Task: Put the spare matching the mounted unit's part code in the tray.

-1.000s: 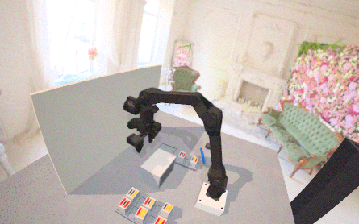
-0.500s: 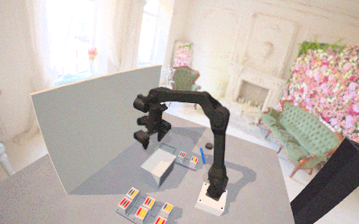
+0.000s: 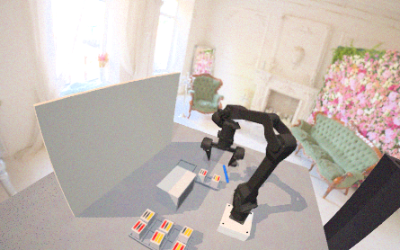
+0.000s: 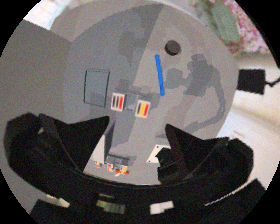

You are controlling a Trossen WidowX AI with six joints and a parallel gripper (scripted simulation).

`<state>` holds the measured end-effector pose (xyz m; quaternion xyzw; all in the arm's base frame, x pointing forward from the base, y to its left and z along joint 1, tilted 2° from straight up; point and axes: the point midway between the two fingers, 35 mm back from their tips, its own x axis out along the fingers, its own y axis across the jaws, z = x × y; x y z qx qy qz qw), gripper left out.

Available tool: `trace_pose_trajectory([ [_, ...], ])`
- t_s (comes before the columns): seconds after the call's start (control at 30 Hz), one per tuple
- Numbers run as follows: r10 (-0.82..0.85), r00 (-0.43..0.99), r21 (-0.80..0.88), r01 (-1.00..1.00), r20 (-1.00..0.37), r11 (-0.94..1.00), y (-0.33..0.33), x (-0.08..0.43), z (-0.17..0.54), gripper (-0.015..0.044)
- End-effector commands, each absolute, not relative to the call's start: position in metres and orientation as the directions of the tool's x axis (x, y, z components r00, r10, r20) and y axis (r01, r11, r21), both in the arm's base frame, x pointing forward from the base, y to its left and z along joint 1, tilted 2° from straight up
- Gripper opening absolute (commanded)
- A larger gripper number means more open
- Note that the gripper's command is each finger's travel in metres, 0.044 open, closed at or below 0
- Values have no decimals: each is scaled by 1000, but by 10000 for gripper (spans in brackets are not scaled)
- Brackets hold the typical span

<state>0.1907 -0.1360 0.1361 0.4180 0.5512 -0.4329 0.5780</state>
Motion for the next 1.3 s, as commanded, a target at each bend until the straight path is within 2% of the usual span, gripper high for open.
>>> trace_pose_trajectory([
  [0.0, -41, 19, 10, 978, -999, 210, -137, 181, 133, 440],
  [0.1, -41, 19, 10, 978, -999, 210, -137, 181, 133, 440],
  [0.27, -41, 19, 10, 978, -999, 210, -138, 182, 106, 309],
  [0.3, -41, 19, 10, 978, -999, 210, -139, 182, 99, 300],
  [1.27, -41, 19, 10, 978, -999, 210, -142, 184, 61, 300],
])
